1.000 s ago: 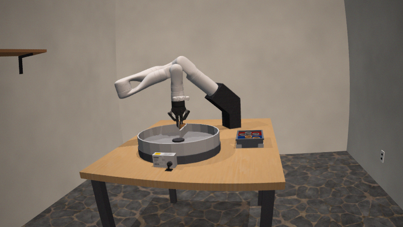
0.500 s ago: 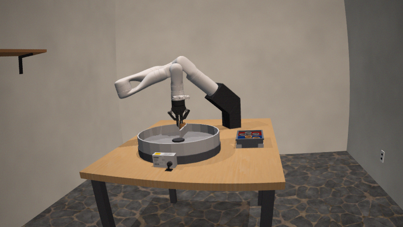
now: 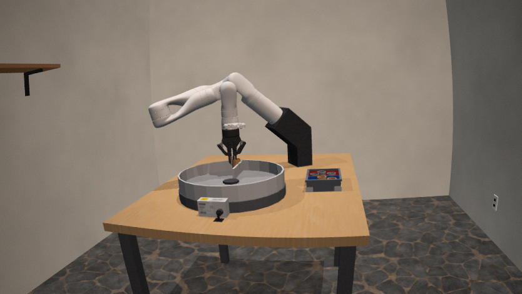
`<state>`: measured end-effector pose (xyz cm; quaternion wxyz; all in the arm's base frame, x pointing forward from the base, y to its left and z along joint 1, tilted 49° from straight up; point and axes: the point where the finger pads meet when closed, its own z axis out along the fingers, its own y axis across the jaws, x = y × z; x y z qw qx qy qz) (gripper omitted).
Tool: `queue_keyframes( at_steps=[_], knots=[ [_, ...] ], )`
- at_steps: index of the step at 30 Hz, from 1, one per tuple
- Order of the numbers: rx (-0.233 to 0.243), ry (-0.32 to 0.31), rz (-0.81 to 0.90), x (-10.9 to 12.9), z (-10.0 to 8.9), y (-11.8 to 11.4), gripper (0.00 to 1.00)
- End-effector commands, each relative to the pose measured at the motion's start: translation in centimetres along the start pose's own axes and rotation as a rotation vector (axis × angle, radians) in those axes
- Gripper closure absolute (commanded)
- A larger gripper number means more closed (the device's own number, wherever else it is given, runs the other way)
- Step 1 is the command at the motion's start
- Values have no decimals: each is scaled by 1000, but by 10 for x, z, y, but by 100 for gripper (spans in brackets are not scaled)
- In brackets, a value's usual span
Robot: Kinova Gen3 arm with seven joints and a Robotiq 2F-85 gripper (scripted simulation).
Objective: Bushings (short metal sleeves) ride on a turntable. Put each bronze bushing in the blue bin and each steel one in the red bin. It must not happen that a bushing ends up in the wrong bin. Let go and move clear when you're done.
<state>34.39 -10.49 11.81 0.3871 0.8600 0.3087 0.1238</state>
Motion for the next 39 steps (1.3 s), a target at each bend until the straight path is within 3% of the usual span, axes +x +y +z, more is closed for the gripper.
queue_keyframes(
  at_steps=[1,21,22,39],
  knots=[
    [-9,22,-2,-1,-3,-1,100],
    [-17,43,-3,-3,-7,-2,100],
    [-1,2,-3,-1,-6,0,100],
    [-17,43,-3,-3,-13,-2,100]
  ],
)
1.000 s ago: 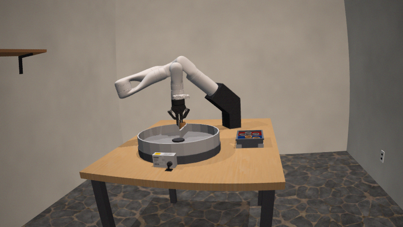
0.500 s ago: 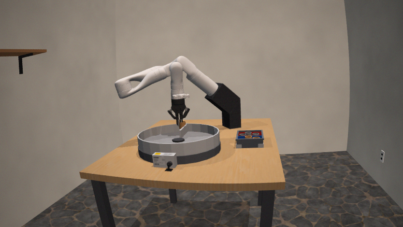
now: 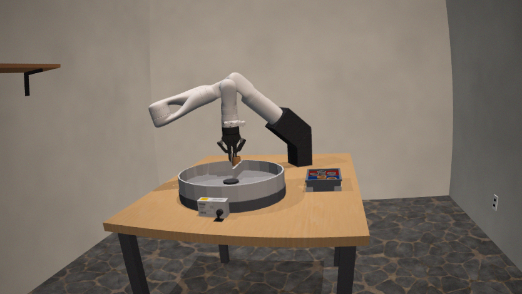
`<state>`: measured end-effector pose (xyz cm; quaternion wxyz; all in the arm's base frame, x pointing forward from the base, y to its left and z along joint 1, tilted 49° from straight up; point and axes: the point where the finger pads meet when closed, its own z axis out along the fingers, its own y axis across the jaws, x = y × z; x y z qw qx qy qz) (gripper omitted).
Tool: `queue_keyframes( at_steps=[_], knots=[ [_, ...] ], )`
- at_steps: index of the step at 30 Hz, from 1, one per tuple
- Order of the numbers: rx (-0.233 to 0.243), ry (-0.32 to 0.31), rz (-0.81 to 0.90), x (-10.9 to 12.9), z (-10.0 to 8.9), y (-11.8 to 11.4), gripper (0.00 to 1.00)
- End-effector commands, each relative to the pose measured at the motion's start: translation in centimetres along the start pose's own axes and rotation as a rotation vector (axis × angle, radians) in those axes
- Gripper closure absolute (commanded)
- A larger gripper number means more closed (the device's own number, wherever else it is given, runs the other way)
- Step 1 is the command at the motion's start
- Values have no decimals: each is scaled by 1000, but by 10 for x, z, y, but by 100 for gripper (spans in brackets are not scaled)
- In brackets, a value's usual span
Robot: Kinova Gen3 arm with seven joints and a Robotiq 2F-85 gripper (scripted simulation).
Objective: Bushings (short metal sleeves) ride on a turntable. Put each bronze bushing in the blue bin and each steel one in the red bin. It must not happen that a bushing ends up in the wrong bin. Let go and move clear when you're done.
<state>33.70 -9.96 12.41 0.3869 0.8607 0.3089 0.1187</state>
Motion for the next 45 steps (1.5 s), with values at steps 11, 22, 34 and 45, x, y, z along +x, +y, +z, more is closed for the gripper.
queue_keyframes(
  at_steps=[11,22,34,45],
  knots=[
    [-6,13,1,1,-3,0,100],
    [-17,42,0,-1,-7,0,100],
    [-5,11,0,0,-8,0,100],
    [-17,42,0,-1,-13,-1,100]
  ],
)
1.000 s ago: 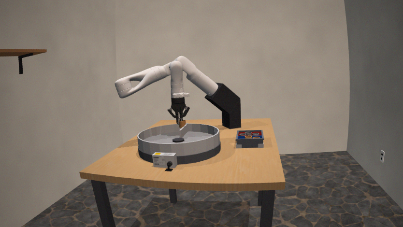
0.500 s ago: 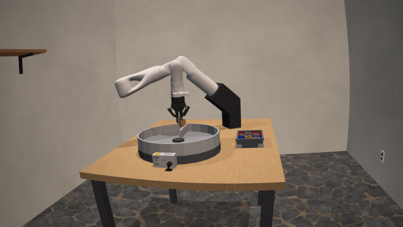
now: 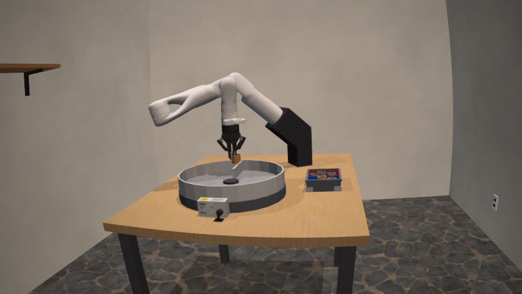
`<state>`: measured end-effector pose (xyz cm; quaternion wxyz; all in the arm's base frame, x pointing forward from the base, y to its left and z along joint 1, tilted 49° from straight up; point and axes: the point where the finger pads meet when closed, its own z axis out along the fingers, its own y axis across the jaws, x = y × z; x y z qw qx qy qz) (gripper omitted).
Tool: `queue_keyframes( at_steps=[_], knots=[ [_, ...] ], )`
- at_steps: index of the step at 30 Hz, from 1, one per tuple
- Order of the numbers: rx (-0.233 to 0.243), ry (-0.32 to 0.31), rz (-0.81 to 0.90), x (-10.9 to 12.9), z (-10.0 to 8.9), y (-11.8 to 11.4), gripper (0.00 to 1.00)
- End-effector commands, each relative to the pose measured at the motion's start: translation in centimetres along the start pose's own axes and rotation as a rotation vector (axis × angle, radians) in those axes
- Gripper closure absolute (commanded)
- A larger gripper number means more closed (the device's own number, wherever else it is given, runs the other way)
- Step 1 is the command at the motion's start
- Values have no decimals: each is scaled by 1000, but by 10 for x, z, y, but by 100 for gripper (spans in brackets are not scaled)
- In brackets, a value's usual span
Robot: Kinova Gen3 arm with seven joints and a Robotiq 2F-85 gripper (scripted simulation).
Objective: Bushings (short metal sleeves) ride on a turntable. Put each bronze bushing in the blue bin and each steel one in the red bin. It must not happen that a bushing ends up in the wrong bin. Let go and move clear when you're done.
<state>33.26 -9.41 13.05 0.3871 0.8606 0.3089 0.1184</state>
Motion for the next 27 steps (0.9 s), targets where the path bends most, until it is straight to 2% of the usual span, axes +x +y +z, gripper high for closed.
queue_keyframes(
  at_steps=[1,12,13,27],
  knots=[
    [-18,48,1,-1,-4,-1,100],
    [-20,53,1,-1,-5,-1,100],
    [-2,6,0,0,-4,0,100],
    [-20,53,1,-2,-11,-1,100]
  ],
)
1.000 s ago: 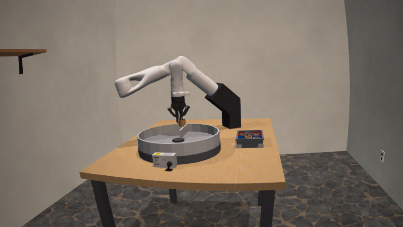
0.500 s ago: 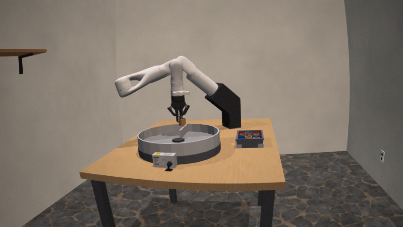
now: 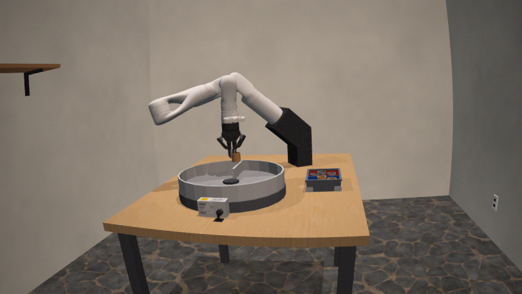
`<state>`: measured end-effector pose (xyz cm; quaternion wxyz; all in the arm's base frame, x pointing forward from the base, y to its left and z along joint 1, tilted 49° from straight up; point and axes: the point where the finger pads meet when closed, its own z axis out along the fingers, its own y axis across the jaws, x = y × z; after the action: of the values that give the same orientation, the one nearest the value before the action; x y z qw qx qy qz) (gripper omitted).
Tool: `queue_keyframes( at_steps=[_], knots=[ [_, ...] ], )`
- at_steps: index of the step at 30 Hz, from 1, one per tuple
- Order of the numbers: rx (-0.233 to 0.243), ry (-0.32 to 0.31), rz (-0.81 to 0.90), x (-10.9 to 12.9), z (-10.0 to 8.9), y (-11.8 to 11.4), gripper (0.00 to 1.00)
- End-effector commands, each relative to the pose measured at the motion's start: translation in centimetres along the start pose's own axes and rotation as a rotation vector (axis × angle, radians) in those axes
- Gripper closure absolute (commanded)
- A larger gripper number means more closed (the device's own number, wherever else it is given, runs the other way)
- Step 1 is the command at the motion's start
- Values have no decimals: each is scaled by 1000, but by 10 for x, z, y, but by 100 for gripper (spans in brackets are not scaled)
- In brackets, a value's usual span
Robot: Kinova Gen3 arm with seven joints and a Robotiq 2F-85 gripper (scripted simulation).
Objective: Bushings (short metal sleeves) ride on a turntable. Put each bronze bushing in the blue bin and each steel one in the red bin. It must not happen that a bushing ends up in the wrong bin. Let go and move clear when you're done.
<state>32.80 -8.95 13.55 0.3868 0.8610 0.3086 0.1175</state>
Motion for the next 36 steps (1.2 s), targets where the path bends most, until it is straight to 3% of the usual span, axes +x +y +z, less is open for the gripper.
queue_keyframes(
  at_steps=[1,4,5,9,12,19,29,30,36],
  knots=[
    [-22,55,1,-1,-3,0,100],
    [-22,55,1,-1,-3,0,100],
    [-3,7,0,0,-6,0,100],
    [-11,28,0,-1,-27,0,100],
    [-11,28,0,-1,-27,0,100],
    [-22,55,1,-2,-53,-1,100],
    [-22,55,1,-2,-53,-1,100],
    [-9,28,55,7,-52,-8,100],
    [-4,33,274,36,-53,-39,100]
  ],
)
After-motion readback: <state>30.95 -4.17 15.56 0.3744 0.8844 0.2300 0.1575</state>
